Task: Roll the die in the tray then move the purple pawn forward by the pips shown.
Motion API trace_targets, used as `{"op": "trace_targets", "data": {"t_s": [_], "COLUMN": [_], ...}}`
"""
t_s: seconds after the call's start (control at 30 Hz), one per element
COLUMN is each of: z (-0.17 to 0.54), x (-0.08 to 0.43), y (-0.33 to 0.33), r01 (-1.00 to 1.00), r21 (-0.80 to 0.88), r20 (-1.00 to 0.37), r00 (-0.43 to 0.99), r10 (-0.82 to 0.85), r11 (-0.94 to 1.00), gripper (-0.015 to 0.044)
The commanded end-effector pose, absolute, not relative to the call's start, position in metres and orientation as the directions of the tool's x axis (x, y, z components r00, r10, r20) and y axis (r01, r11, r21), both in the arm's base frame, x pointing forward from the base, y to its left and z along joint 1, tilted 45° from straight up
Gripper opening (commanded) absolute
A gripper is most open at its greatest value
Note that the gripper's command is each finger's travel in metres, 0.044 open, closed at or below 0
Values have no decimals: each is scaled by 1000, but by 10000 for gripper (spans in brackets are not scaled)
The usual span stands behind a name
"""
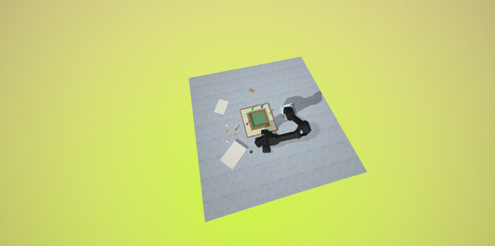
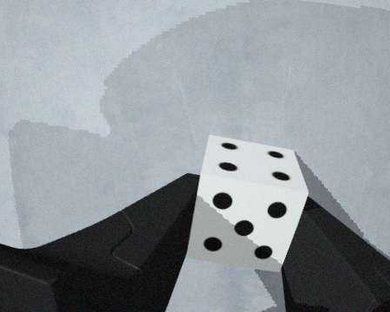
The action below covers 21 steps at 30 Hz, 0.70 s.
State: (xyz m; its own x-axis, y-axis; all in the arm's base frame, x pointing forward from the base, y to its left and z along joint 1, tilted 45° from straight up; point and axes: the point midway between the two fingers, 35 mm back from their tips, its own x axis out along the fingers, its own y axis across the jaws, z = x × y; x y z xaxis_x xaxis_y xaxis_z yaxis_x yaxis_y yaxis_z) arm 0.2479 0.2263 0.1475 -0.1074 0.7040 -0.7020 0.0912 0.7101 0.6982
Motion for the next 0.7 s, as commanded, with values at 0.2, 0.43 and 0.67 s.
{"op": "trace_targets", "data": {"t_s": [0.2,0.43,0.67], "z": [175,202,231], "x": [259,263,262], "y": [201,175,151], "r01": [92,93,95], "r21": [689,687,690], "r20": [-712,-713,-710], "r00": [-105,-105,-107], "r10": [695,693,696], "r11": [719,721,718], "gripper": [0,0,0]}}
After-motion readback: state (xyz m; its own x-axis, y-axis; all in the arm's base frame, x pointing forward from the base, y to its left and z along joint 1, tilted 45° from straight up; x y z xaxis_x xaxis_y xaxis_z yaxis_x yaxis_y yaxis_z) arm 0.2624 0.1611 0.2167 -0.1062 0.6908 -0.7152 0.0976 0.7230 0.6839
